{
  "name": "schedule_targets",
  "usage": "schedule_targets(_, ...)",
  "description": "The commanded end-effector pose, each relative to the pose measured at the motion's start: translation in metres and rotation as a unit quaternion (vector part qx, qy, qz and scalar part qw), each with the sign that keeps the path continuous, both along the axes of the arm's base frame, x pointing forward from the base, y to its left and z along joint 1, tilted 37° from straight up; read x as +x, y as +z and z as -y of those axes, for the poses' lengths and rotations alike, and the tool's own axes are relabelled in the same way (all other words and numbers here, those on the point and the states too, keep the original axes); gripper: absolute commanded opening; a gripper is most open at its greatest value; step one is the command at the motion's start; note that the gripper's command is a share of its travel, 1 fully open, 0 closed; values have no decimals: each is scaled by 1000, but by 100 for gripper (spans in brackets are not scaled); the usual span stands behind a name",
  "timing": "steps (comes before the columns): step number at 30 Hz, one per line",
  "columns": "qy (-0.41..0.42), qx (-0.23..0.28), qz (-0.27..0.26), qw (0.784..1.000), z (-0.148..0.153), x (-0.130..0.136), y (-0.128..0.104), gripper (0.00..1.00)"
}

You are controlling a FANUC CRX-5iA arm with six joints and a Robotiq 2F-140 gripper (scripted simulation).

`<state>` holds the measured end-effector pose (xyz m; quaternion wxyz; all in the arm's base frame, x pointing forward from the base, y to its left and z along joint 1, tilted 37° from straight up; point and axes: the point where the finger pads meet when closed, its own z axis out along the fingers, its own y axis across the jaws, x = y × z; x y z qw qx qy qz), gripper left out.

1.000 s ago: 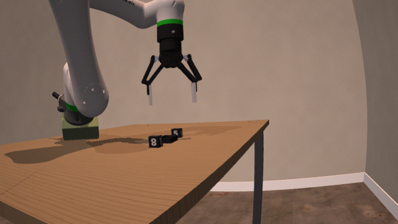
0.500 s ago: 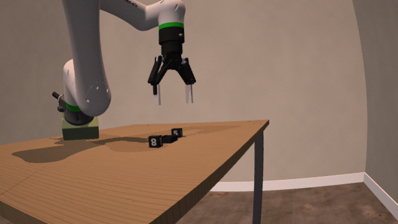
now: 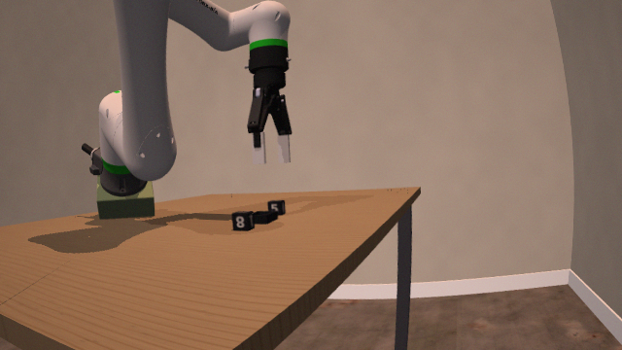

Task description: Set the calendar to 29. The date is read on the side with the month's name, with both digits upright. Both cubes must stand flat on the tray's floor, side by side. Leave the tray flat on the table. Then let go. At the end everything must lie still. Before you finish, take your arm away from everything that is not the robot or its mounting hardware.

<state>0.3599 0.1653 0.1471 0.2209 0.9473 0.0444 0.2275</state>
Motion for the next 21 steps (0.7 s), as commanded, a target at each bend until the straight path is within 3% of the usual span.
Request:
schedule_targets(1, 23, -13, -13, 1000, -3, -1, -2, 100)
schedule_targets(3, 24, -13, -13, 1000, -3, -1, -2, 100)
schedule_targets(4, 24, -13, -13, 1000, -3, -1, -2, 29)
schedule_targets(21, 24, -13, -13, 1000, -3, -1, -2, 29)
